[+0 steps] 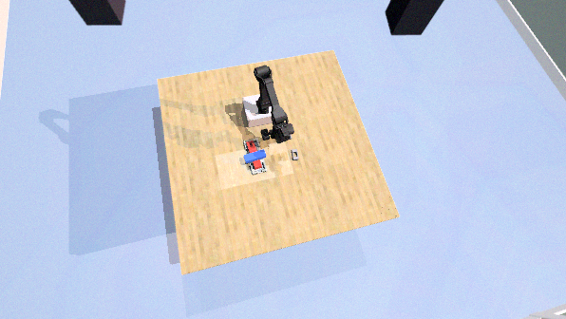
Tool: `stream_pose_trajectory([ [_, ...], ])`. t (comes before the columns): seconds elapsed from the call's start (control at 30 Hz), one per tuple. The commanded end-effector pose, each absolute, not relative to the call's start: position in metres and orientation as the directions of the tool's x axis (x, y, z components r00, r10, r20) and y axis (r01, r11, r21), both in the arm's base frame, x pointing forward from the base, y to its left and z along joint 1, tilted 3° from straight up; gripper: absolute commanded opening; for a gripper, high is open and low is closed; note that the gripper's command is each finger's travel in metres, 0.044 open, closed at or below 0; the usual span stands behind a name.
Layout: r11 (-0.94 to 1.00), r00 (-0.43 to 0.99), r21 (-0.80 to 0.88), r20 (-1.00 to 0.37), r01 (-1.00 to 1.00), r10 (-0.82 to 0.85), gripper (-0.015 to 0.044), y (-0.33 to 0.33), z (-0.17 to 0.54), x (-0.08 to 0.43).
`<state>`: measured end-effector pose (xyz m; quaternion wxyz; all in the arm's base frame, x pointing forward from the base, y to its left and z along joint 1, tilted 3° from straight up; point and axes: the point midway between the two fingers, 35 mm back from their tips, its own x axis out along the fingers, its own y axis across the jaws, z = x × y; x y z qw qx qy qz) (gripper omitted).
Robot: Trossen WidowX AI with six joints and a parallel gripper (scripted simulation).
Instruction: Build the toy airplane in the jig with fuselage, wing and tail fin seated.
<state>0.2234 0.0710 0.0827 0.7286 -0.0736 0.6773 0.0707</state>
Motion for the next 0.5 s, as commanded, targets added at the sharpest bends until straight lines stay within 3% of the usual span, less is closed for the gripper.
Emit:
stream_pose_trajectory([
  [0.0,0.977,0.064,-0.01,-0.998,-0.212,0.004,0.0,0.059,0.078,0.226],
  [0.47,0.974,0.065,-0.014,-0.998,-0.226,0.0,0.0,0.015,0.07,0.236],
])
